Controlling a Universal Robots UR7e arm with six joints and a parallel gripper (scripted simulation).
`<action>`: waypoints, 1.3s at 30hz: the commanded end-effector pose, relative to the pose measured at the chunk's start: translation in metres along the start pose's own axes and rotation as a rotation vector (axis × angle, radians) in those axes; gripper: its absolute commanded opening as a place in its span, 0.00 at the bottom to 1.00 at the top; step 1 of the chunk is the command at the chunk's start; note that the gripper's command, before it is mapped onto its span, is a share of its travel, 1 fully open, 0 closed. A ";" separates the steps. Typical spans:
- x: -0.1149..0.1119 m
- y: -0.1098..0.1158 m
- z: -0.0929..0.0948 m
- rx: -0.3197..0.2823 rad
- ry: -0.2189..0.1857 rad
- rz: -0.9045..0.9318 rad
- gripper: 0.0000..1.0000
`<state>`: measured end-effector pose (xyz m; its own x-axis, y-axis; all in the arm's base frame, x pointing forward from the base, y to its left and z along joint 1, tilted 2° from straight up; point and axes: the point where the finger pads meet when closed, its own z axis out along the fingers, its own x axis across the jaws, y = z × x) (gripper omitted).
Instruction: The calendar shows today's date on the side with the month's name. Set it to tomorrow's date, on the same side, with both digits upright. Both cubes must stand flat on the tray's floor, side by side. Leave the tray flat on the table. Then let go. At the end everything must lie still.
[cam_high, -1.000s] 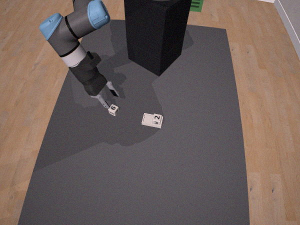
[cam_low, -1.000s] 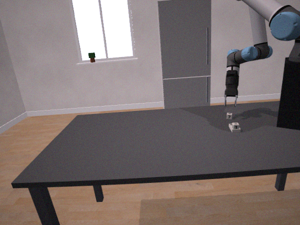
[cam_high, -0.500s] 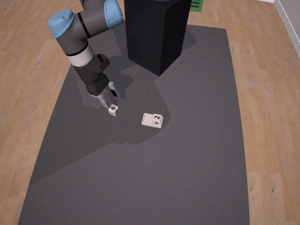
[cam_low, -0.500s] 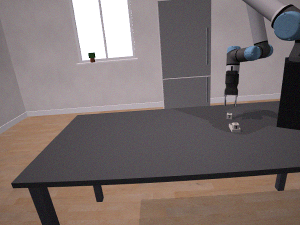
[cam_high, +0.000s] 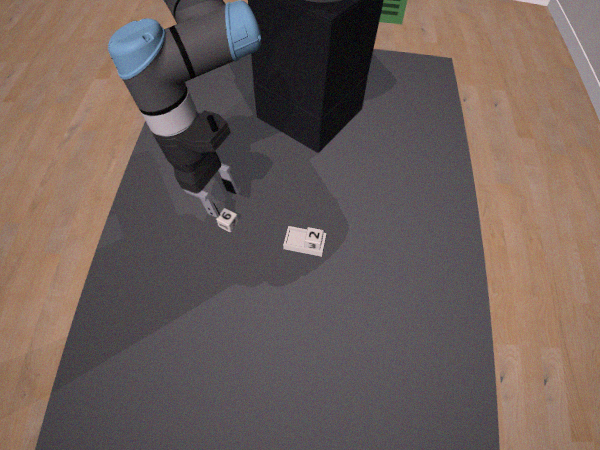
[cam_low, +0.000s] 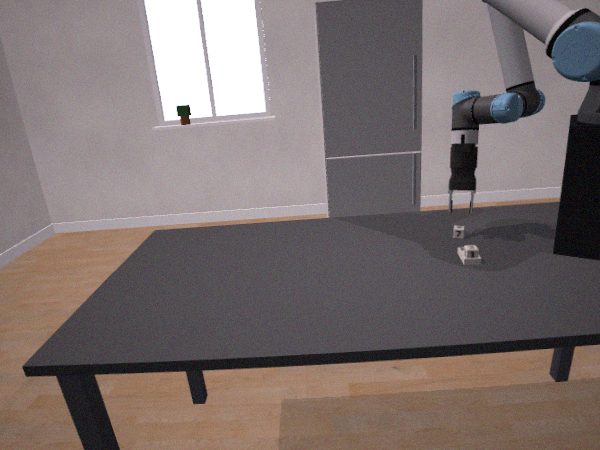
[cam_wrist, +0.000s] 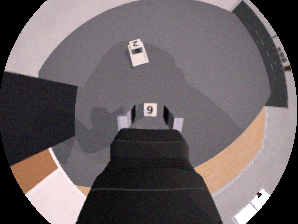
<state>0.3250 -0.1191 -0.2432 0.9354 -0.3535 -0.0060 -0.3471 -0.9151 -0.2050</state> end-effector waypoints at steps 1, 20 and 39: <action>0.000 -0.001 0.000 -0.085 -0.001 0.000 1.00; 0.001 -0.002 -0.002 -0.176 0.011 0.003 1.00; 0.000 -0.004 -0.012 -0.176 0.010 -0.007 1.00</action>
<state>0.3257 -0.1172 -0.2341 0.9364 -0.3509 0.0035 -0.3507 -0.9360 -0.0314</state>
